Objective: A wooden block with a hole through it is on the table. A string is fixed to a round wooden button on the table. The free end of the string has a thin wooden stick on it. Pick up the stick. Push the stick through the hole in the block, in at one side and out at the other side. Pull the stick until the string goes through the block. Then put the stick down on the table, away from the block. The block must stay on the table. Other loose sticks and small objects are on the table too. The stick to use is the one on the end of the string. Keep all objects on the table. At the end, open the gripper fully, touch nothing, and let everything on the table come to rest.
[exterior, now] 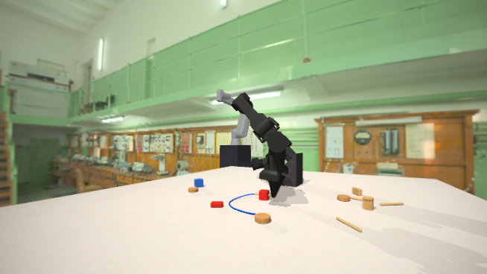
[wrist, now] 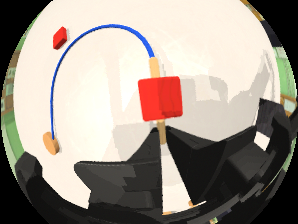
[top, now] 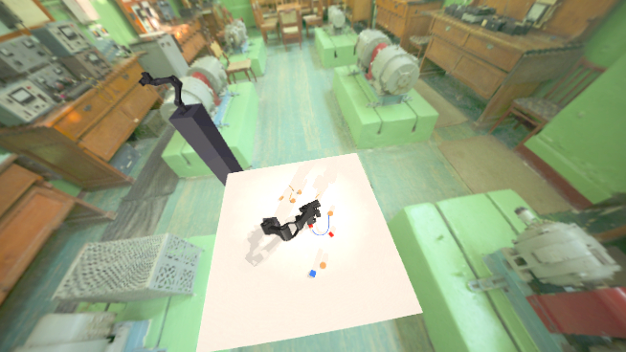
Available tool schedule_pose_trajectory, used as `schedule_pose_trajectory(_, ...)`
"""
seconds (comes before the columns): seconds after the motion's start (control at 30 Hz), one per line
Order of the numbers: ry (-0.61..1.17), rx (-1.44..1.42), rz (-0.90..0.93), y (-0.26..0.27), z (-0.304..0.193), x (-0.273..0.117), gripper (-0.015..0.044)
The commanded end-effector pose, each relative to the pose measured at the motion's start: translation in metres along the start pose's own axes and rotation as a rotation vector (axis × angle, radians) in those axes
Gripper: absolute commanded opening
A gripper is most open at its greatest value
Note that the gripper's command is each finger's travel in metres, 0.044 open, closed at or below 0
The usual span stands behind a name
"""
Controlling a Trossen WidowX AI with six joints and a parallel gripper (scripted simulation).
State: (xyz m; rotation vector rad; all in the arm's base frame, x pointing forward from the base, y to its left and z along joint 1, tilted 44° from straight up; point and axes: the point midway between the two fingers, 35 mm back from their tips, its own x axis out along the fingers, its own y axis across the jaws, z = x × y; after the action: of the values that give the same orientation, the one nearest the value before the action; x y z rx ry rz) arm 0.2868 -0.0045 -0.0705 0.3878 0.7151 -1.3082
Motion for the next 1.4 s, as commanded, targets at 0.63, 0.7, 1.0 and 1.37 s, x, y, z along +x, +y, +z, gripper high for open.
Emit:
schedule_pose_trajectory(0.63,-0.005,0.001,0.006,-0.001,-0.027,0.000,0.0000)
schedule_pose_trajectory(0.7,-0.005,0.001,0.006,-0.001,-0.029,0.000,0.0000)
schedule_pose_trajectory(1.0,-0.005,0.002,0.010,-0.002,-0.038,-0.001,0.0000)
schedule_pose_trajectory(1.37,-0.002,0.000,0.015,-0.002,-0.049,-0.002,0.0000)
